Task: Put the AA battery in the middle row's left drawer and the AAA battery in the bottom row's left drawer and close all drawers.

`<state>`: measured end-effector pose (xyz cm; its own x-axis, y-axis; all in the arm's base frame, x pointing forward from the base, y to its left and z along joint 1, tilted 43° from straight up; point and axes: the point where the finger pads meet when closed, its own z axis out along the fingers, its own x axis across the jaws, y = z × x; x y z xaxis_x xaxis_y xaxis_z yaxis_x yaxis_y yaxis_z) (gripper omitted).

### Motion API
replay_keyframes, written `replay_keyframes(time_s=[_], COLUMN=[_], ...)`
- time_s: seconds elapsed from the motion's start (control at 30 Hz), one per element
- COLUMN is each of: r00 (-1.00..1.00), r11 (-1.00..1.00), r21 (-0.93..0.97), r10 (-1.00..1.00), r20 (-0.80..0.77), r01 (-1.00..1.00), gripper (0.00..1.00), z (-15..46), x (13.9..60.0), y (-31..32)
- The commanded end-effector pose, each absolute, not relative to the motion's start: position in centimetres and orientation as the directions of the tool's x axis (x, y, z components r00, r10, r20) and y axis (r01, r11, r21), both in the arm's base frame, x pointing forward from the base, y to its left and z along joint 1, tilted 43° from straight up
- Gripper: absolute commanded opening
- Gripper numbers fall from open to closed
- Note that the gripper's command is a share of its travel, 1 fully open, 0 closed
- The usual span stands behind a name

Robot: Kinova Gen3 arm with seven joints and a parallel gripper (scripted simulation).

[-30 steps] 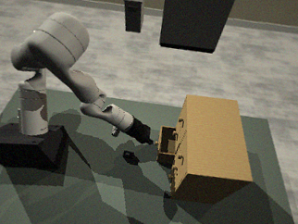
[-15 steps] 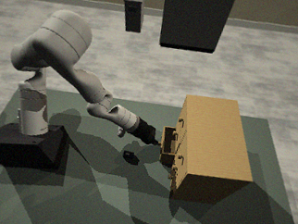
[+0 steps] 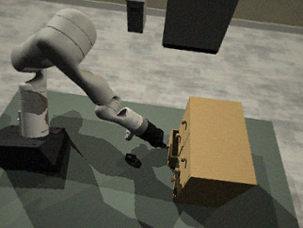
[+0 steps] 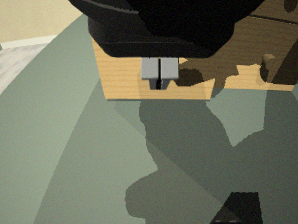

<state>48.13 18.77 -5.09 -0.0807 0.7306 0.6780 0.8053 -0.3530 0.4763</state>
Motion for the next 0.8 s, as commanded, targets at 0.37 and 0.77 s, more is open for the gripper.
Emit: replay_keyframes(time_s=[0.37,0.77], r00=[-0.083,-0.083], r11=[-0.354,-0.354], r21=[0.483,0.483], r10=[0.733,0.733], r20=[0.675,0.675], r01=[0.801,0.801], gripper=[0.0,0.0], z=[-5.1,-5.1], x=[50.0,50.9], y=[18.9,19.1])
